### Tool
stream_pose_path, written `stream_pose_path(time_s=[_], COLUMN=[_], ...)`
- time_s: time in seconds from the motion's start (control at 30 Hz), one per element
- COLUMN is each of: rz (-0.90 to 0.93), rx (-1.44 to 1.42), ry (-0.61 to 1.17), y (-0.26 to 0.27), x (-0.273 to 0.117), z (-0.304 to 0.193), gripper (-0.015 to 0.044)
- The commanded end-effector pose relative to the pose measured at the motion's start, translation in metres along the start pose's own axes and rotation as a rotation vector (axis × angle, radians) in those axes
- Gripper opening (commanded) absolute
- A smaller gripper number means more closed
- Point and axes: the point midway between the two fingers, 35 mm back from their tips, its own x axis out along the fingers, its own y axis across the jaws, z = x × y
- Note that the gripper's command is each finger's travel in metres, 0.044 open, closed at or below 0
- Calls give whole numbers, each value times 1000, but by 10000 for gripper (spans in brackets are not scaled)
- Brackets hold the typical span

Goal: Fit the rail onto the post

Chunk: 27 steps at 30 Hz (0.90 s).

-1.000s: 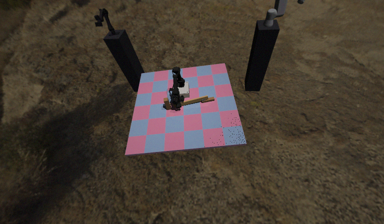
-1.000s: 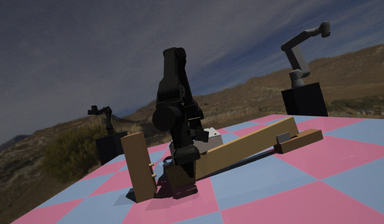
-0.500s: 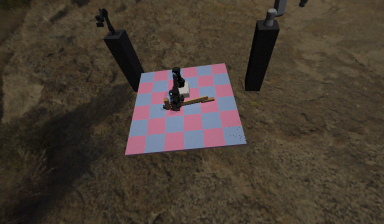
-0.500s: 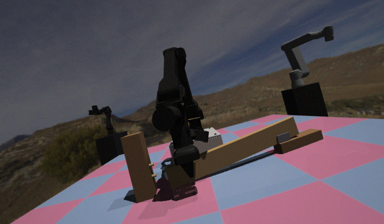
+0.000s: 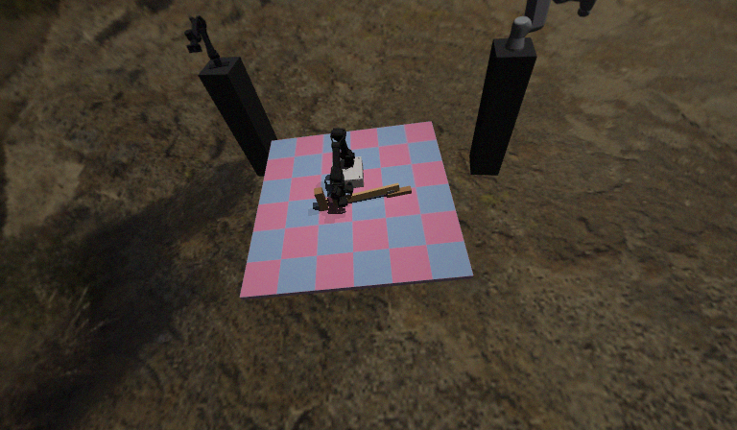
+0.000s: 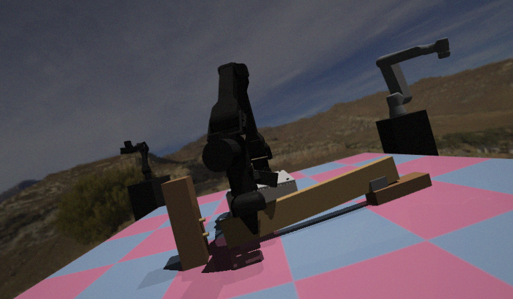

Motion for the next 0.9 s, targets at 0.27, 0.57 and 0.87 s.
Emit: stream_pose_path(time_s=[0.27,0.57,0.87], rz=[-5,-5,-5], rx=[-1,-1,-1], ry=[-3,-3,-3], y=[-2,-2,-3], x=[-8,-12,-17], z=[0,0,0], gripper=[0,0,0])
